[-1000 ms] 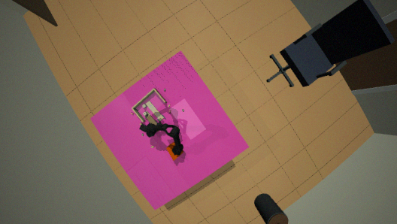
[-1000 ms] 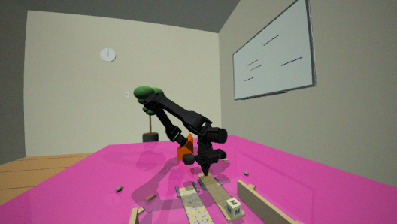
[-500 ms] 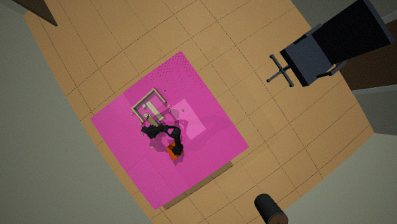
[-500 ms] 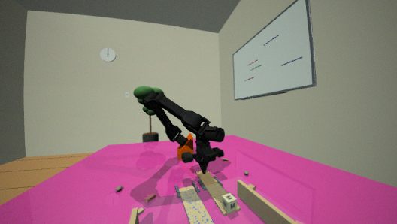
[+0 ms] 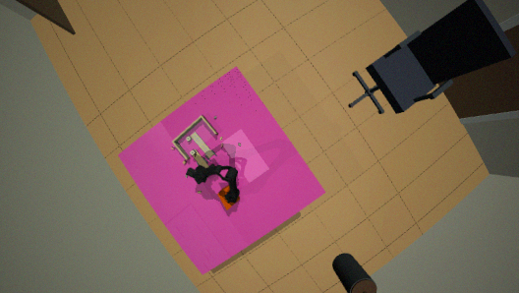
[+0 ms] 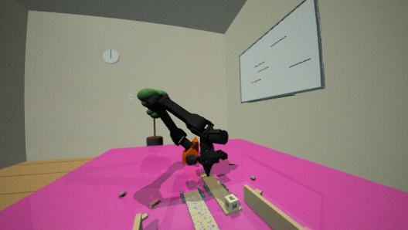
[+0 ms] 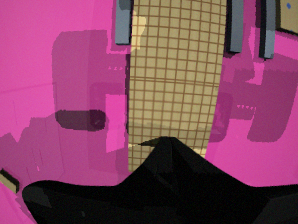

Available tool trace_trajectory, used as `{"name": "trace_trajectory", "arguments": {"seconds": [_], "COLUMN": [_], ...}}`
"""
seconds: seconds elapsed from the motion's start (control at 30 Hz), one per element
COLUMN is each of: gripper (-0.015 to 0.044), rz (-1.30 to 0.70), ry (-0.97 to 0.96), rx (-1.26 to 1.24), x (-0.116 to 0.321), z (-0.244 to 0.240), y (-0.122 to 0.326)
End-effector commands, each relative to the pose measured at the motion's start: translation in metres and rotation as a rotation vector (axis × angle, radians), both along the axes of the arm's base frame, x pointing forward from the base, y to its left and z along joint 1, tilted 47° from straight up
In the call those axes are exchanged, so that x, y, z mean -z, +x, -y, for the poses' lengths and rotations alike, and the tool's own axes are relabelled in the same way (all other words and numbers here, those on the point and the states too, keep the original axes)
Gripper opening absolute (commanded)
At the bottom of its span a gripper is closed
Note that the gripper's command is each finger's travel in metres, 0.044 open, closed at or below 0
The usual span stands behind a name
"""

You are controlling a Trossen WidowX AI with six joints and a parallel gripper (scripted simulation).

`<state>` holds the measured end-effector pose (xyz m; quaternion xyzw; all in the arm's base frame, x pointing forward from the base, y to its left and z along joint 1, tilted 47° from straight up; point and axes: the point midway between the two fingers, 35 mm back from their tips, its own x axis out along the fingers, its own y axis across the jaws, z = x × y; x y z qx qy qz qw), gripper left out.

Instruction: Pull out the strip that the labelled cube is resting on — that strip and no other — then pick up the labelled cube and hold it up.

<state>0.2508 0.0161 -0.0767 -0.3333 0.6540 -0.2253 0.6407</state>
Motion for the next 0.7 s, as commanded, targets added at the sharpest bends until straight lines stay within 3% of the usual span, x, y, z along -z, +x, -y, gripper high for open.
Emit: {"name": "trace_trajectory", "arguments": {"seconds": [0.0, 0.67], "gripper": [0.0000, 0.0000], "rz": [-0.028, -0.030], "ry": [-0.007, -0.007], "rx": [0.017, 0.017], "x": [0.002, -0.001], "z": [0.007, 0.010], "y": [-0.015, -0.043]}}
